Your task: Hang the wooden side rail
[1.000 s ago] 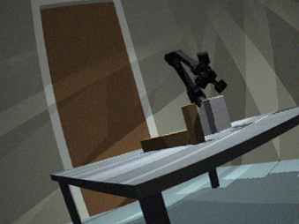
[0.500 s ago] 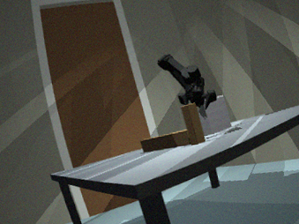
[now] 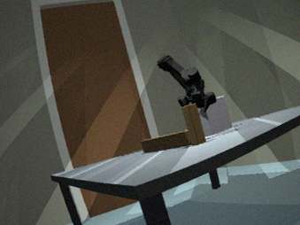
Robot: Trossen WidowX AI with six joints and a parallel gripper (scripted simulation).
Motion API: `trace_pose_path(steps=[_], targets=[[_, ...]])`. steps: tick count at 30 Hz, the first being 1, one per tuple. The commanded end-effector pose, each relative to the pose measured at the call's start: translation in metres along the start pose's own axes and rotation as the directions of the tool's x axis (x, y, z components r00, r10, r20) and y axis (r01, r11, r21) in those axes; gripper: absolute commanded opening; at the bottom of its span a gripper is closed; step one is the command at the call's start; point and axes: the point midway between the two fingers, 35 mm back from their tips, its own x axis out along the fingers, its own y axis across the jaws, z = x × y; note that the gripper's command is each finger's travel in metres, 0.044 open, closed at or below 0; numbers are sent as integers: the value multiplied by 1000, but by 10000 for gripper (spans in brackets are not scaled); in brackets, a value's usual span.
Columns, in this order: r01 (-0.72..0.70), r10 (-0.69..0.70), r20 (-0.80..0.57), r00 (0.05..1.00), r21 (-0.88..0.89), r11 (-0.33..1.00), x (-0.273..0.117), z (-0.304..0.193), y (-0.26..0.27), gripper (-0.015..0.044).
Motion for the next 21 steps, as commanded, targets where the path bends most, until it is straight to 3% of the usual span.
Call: trace_pose_path(steps=[1,9,15,21], targets=[[-4,4,4,1000,2,1000,0,1,1,440],[3,-3,9,1000,-35,999,1,2,1,440],[78,-66,46,997,-355,932,7,6,7,440],[141,-125,70,990,-640,756,11,9,14,440]])
